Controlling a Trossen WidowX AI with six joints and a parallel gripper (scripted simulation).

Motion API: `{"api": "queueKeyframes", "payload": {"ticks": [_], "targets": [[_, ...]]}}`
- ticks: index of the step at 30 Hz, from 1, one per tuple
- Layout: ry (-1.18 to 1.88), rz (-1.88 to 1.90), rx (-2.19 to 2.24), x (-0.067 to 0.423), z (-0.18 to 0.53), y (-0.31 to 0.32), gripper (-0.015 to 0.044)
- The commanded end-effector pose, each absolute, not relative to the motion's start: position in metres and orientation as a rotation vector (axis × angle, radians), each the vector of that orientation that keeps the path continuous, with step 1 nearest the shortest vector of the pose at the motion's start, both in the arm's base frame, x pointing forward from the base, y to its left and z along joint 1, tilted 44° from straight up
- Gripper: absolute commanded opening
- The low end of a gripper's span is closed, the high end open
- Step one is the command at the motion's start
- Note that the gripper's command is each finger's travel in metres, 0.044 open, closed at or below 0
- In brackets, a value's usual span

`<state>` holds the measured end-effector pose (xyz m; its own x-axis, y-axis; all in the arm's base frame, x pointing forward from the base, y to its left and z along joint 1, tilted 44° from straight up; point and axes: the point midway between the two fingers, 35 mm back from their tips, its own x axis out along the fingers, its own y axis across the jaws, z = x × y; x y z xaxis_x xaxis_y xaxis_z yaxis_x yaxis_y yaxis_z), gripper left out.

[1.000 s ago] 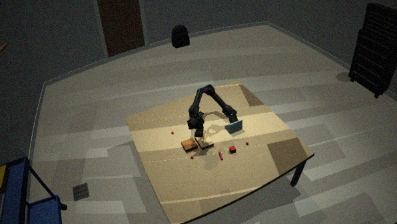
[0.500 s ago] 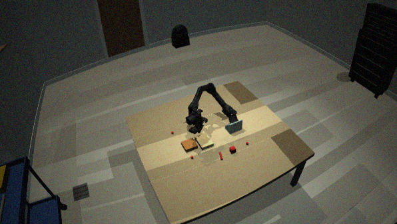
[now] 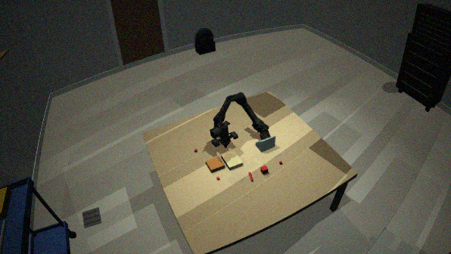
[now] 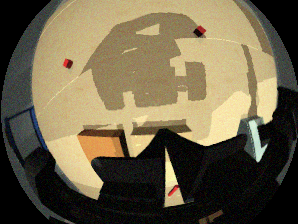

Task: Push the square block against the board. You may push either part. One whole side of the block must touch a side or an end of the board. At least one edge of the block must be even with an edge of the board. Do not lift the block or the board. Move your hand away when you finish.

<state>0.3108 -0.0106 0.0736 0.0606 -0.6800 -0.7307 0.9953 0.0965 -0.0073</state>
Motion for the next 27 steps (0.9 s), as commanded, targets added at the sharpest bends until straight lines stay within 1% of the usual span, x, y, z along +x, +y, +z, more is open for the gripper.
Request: {"api": "queueKeyframes", "payload": {"ticks": [1, 5, 10, 27], "targets": [[0.618, -1.421, 0.644, 0.308, 0.077, -0.016, 0.0], [0.618, -1.42, 0.644, 0.308, 0.074, -0.018, 0.0], [0.616, -1.418, 0.642, 0.311, 0.037, -0.054, 0.0], [0.617, -1.418, 0.644, 0.311, 0.025, -0.042, 0.0]]}}
